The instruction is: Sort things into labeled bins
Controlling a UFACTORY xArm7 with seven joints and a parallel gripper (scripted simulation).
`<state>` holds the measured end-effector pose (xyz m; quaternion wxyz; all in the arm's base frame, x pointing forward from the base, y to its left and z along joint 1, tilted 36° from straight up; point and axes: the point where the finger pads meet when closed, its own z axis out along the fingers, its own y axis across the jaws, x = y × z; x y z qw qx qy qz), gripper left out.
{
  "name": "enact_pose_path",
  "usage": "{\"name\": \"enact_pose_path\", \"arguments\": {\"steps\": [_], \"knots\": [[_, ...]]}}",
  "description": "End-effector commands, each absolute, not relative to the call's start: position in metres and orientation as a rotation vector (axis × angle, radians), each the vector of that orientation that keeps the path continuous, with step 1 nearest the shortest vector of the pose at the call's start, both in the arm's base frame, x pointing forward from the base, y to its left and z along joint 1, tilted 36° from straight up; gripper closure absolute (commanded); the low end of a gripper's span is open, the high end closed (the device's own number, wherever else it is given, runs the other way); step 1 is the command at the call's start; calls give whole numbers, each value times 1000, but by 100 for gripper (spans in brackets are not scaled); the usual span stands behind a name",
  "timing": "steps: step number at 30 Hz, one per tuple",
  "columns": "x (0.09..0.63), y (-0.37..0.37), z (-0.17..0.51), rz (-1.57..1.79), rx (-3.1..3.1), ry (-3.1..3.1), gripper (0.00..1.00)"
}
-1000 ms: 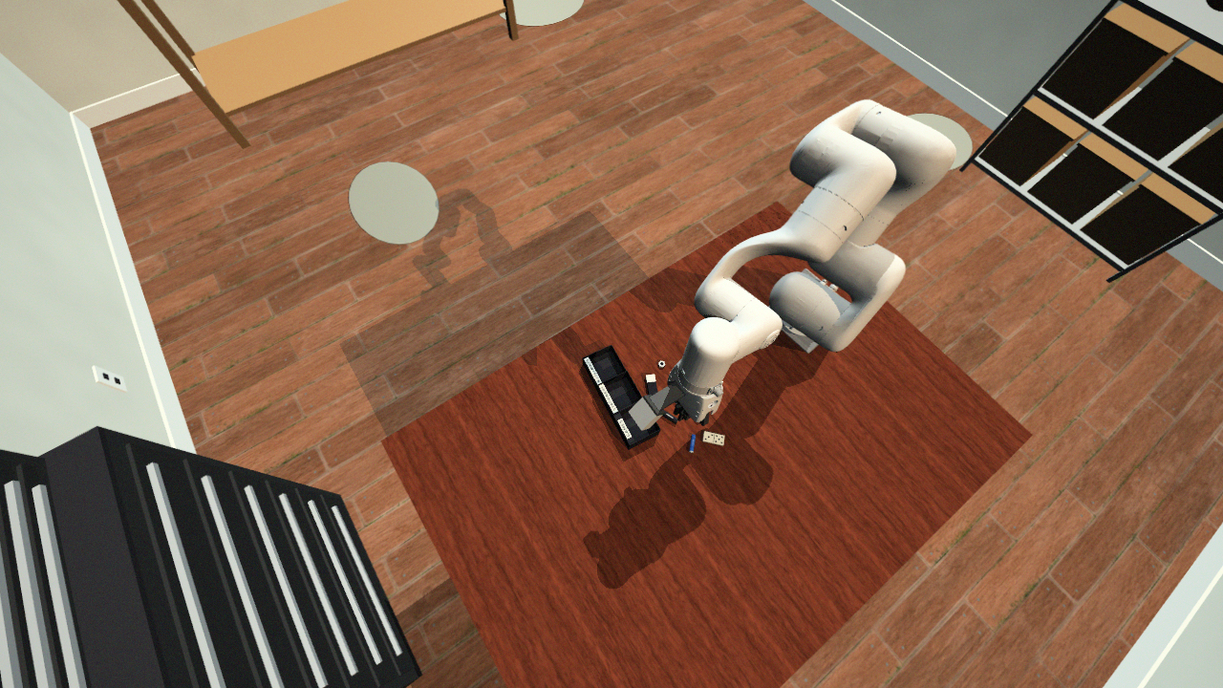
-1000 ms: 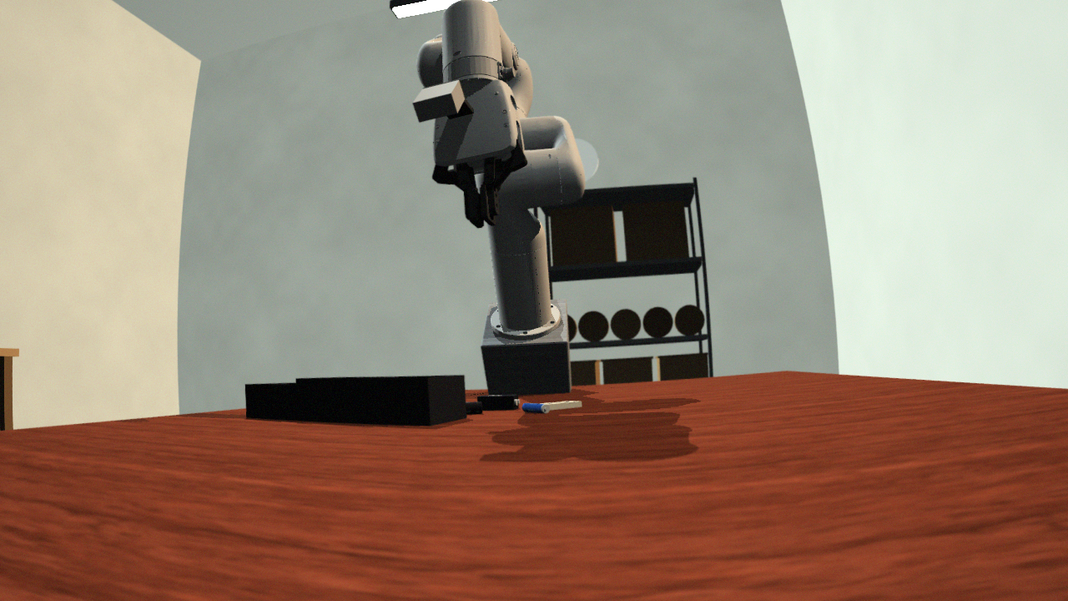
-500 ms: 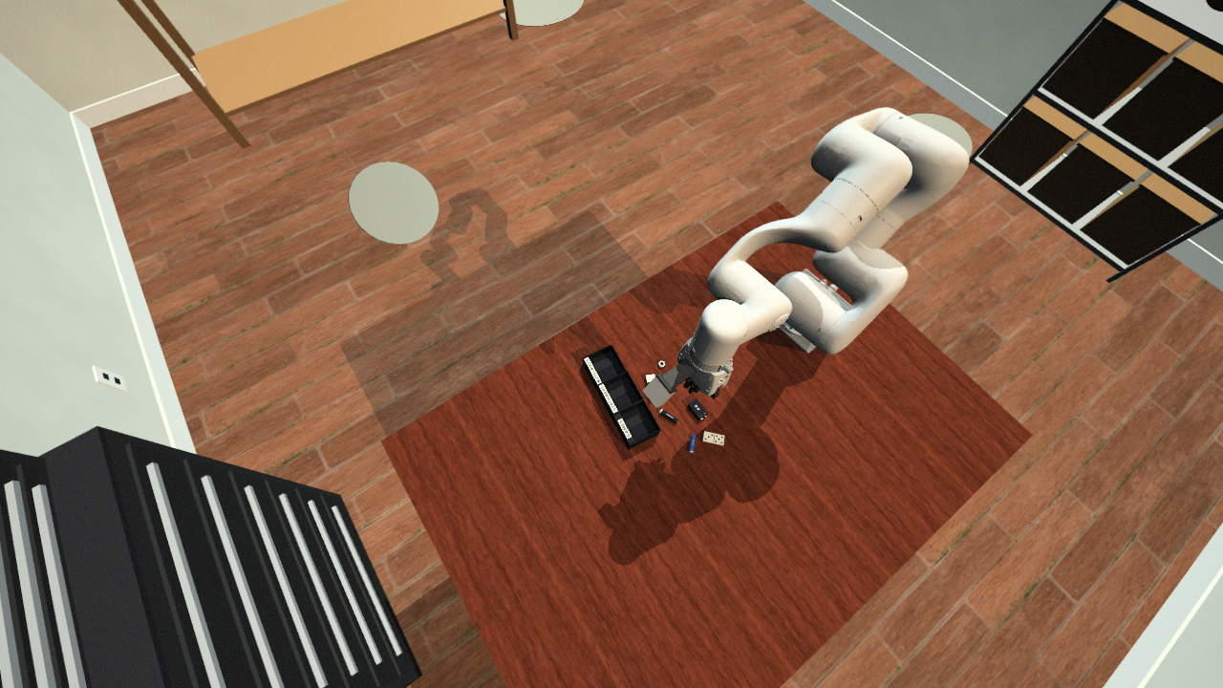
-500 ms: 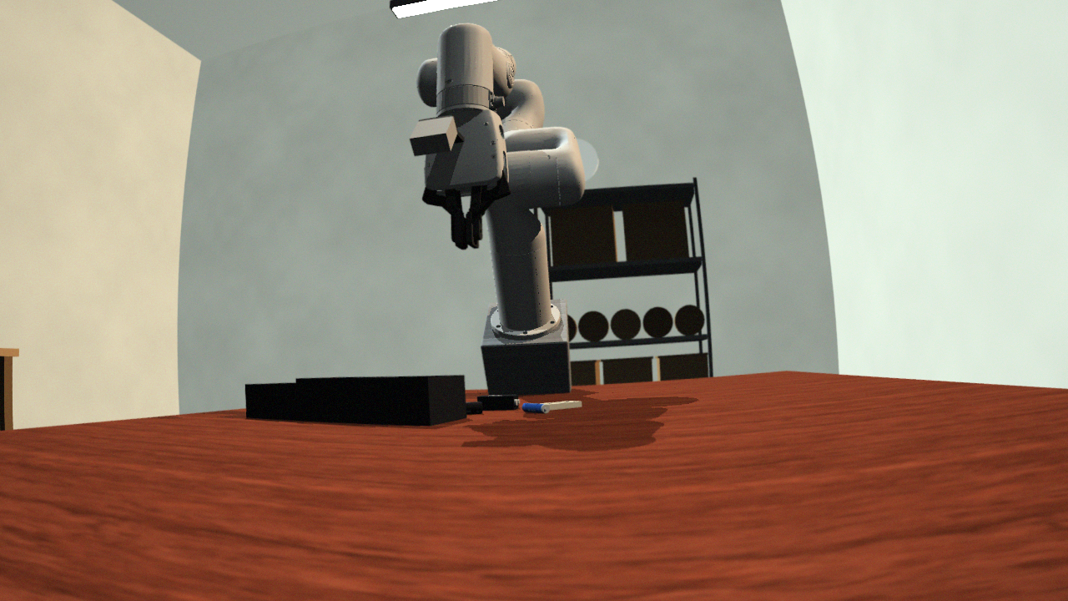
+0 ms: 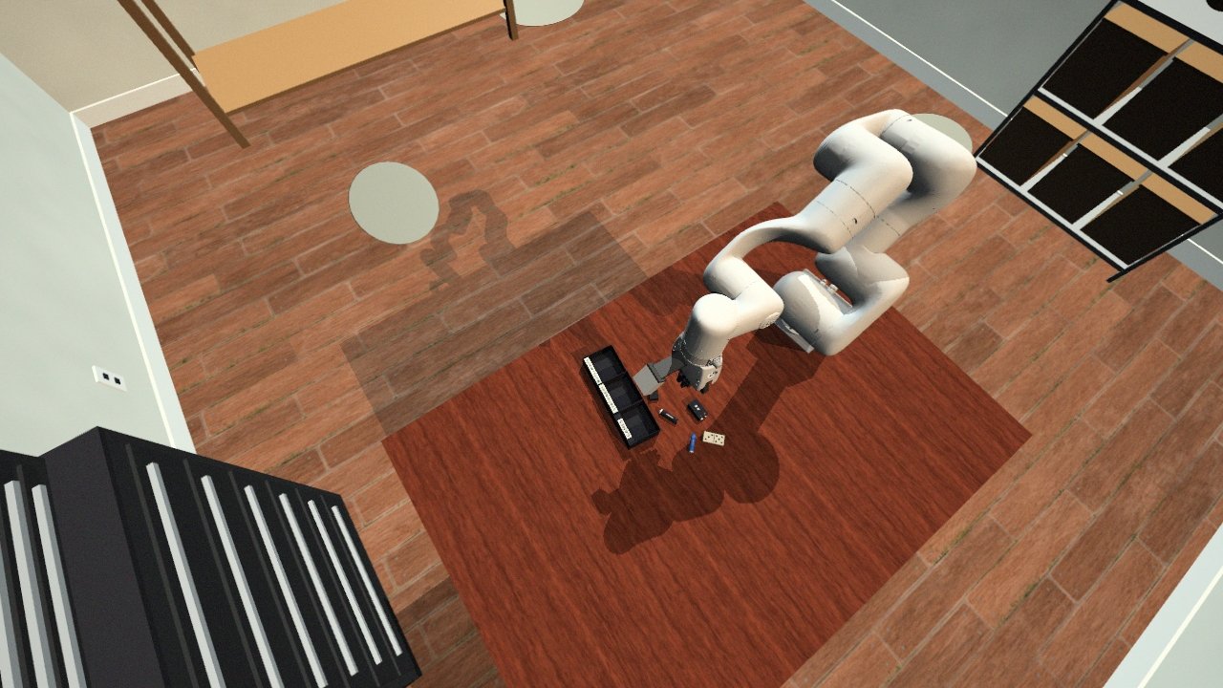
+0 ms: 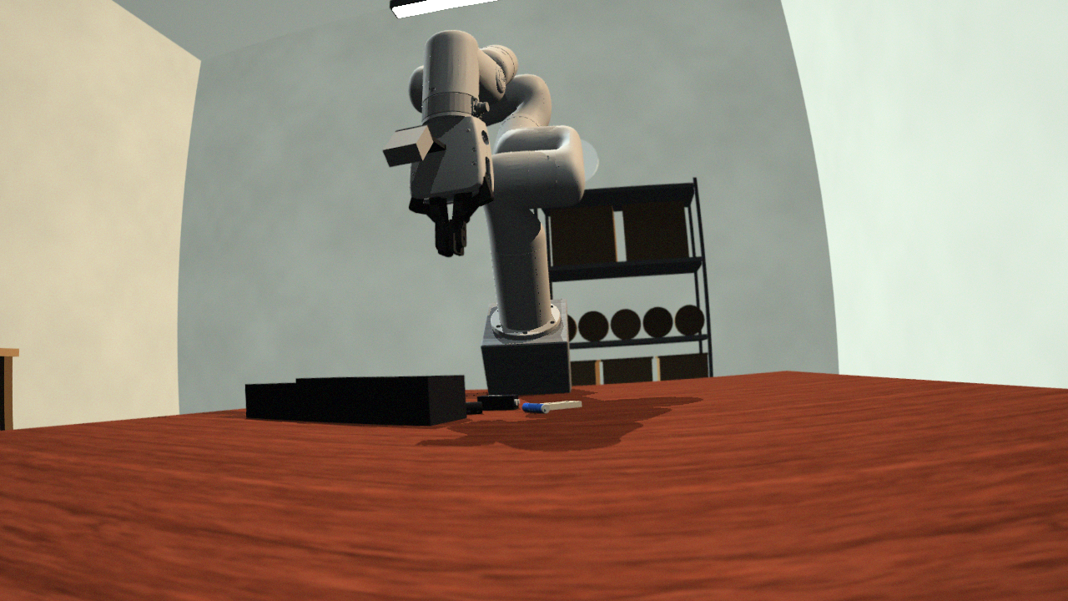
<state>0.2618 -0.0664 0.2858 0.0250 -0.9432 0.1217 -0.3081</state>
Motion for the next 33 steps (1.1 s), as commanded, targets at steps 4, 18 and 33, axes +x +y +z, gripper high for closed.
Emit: {"name": "enact_pose_path", "arguments": {"steps": [4,18,33], "knots": [[286,-105,276,-946,-2891,450,93],[334,-194,249,-946,-2891,450,93],[371,-261,229,-946,-2891,450,93]]}}
